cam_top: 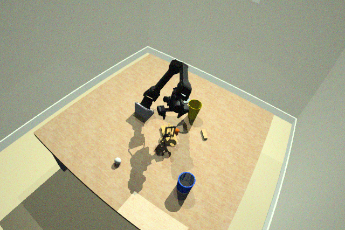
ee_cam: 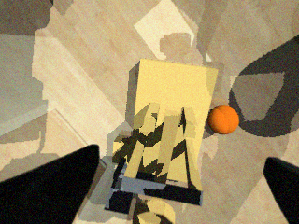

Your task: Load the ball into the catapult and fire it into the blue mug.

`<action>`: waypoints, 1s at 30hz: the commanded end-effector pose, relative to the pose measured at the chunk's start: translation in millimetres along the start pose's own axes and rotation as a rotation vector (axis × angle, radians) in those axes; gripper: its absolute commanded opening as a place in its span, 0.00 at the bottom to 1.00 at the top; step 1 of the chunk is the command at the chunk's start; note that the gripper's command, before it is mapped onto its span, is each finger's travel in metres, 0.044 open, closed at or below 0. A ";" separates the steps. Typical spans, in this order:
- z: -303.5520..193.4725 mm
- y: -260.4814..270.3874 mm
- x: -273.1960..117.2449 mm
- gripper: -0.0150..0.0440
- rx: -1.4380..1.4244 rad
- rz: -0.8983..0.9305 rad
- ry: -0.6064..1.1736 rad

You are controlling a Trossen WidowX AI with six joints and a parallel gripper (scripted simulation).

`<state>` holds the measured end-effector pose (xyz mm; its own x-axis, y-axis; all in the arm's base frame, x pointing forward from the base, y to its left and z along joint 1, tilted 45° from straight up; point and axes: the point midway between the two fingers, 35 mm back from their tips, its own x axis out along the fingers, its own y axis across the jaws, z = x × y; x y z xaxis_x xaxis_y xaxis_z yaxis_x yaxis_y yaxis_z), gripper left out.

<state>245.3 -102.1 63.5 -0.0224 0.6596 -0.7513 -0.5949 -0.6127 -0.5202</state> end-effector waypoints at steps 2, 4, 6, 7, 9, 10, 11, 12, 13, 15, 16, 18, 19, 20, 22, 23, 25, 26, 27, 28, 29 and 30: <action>-1.7 5.2 -0.3 1.00 0.086 -0.050 -0.008; -1.7 5.2 -0.3 1.00 0.086 -0.050 -0.008; -1.7 5.2 -0.3 1.00 0.086 -0.050 -0.008; -1.9 5.2 1.7 1.00 0.086 -0.050 -0.008; -2.4 4.7 17.2 1.00 0.086 -0.050 -0.007; -2.2 4.4 29.6 1.00 0.086 -0.050 -0.007; -1.6 4.2 39.1 1.00 0.086 -0.050 -0.008; -1.0 4.1 44.9 1.00 0.086 -0.051 -0.008; -0.8 4.1 46.8 1.00 0.086 -0.051 -0.008; -0.8 4.1 46.8 1.00 0.086 -0.051 -0.008; -0.8 4.1 47.0 1.00 0.086 -0.051 -0.008; -1.0 4.0 48.9 1.00 0.084 -0.051 -0.008; -1.2 3.9 50.5 1.00 0.083 -0.051 -0.008; -1.3 3.8 52.1 1.00 0.082 -0.051 -0.007; -1.6 3.6 55.4 1.00 0.079 -0.051 -0.007; -1.8 3.5 57.0 1.00 0.078 -0.051 -0.007; -2.0 3.3 60.3 1.00 0.075 -0.051 -0.007; -2.1 3.2 62.0 1.00 0.074 -0.051 -0.007; -2.1 3.1 63.6 1.00 0.073 -0.051 -0.006; -2.2 3.0 65.2 1.00 0.071 -0.051 -0.006; -2.3 2.9 66.9 1.00 0.070 -0.051 -0.006; -2.3 2.8 68.5 1.00 0.069 -0.052 -0.006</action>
<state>244.2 -64.9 14.0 0.0074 0.6886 -0.7251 -0.6475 -0.5493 -0.5283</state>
